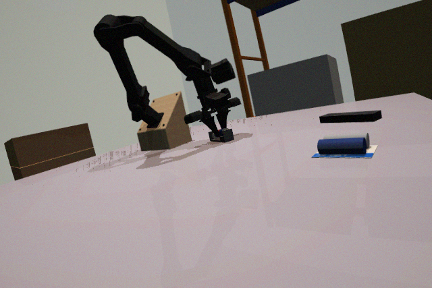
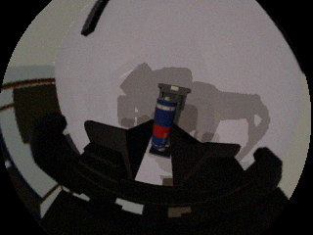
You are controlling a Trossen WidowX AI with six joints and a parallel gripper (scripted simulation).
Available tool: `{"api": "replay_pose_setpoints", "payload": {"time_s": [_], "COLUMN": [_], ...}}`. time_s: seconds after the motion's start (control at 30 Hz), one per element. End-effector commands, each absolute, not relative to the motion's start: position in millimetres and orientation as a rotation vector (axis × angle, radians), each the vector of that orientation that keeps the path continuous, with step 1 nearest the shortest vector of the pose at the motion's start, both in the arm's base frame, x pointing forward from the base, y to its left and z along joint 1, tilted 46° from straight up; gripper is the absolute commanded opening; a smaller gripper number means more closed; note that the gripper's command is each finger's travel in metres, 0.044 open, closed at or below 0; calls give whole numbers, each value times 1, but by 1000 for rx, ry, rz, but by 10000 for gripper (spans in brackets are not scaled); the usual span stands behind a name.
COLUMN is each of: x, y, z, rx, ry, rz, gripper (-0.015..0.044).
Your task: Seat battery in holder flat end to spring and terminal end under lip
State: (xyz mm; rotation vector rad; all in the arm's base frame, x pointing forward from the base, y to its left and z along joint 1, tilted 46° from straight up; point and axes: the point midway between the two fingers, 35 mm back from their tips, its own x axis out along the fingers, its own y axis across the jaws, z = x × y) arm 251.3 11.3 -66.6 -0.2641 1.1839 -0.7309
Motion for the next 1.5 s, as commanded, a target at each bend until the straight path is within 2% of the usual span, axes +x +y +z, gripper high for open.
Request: {"api": "replay_pose_setpoints", "payload": {"time_s": [0.0, 0.57, 1.47], "x": [246, 248, 264], "y": [6, 3, -1], "z": [-68, -68, -62], "rx": [-242, -181, -165], "ry": [1246, 1366, 1375], "rz": [-749, -754, -746], "gripper": [80, 80, 80]}}
